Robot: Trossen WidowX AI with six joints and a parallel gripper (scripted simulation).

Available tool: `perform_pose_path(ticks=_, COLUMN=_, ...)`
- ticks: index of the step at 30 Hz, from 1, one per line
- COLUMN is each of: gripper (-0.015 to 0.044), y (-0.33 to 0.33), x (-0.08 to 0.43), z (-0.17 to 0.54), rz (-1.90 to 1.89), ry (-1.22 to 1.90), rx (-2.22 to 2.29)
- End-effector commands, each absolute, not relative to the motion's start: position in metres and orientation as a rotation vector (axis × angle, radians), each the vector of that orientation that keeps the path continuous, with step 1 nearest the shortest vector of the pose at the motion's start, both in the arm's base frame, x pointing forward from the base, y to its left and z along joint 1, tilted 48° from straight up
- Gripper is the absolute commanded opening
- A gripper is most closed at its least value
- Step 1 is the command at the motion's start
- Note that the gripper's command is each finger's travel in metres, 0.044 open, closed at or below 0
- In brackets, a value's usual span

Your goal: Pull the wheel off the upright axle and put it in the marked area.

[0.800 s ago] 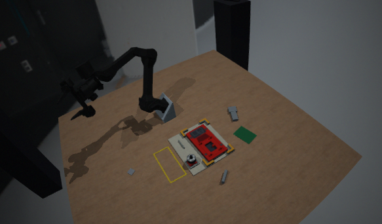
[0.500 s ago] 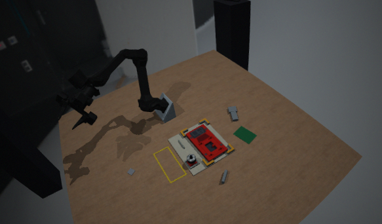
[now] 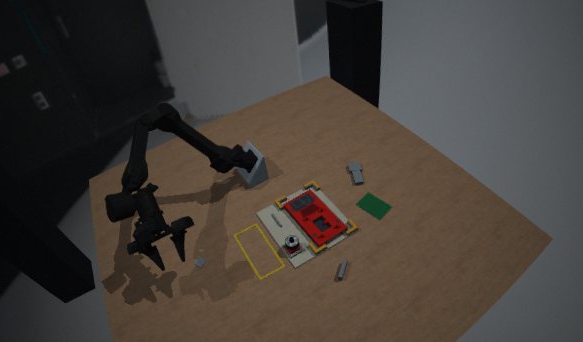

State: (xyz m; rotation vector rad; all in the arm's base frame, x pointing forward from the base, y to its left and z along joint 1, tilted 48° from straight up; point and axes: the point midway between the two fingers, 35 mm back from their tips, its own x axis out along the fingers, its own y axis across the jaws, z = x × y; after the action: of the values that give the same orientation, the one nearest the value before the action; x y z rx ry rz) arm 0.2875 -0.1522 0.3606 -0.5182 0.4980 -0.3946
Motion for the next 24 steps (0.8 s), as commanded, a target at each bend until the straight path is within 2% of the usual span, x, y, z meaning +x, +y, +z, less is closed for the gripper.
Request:
perform_pose_path(ticks=1, gripper=0.03, y=-0.137, x=0.32, z=0.313, rz=-0.353, ry=0.68, rx=-0.376)
perform_pose_path(ticks=8, gripper=0.03, y=-0.087, x=0.359, z=0.226, rz=-0.363, ry=1.038, rx=-0.257)
perform_pose_path(ticks=14, gripper=0.03, y=-0.034, x=0.37, z=0.161, rz=-0.466, ry=1.291, rx=-0.337)
perform_pose_path(ticks=21, gripper=0.03, y=0.029, x=0.367, z=0.106, rz=-0.629, ry=1.403, rx=-0.611)
perform_pose_path(ticks=24, gripper=0.03, y=0.036, x=0.367, z=0.102, rz=-0.643, ry=1.401, rx=-0.644)
